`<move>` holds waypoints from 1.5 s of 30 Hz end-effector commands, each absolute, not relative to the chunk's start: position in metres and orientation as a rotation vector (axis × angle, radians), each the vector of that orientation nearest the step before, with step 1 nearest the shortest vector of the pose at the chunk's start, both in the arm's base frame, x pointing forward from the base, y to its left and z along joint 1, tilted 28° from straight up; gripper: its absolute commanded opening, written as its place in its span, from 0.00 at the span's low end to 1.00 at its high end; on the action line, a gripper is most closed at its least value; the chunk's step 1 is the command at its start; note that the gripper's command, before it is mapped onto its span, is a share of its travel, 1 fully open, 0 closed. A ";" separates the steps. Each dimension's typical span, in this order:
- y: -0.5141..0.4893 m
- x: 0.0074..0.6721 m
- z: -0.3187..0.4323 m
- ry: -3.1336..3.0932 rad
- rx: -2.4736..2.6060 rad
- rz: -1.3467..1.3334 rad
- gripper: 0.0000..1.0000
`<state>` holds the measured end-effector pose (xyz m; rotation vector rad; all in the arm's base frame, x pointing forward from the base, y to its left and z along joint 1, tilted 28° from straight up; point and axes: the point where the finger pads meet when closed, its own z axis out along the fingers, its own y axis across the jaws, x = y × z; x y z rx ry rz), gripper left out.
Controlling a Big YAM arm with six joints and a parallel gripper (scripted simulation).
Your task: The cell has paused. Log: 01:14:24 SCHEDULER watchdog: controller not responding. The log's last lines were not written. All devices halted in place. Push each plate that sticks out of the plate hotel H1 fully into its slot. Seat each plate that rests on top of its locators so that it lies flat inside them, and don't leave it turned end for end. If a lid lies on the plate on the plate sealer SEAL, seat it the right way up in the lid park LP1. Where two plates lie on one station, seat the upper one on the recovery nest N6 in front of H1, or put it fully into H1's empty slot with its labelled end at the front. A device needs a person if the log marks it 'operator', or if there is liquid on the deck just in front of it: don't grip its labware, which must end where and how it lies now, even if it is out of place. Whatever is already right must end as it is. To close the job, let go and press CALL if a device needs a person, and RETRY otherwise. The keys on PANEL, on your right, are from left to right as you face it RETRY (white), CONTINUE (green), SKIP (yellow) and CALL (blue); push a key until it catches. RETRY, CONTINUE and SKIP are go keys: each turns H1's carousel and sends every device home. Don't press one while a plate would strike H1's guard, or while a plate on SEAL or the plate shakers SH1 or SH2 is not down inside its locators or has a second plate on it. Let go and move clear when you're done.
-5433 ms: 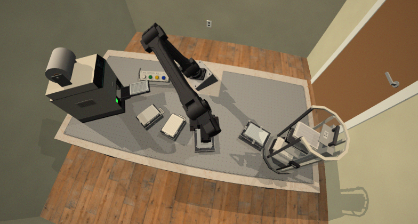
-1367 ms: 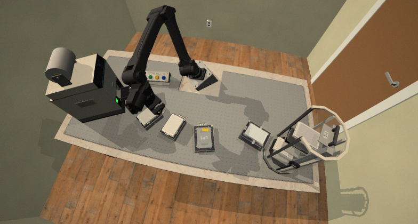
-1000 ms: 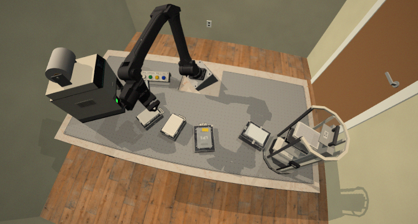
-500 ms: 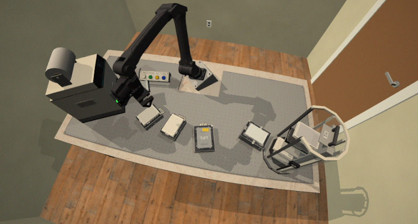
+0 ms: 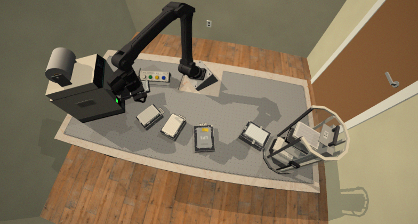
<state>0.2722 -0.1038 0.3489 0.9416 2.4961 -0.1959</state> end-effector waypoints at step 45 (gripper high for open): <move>-0.215 0.186 0.342 2.400 1.162 -0.148 1.00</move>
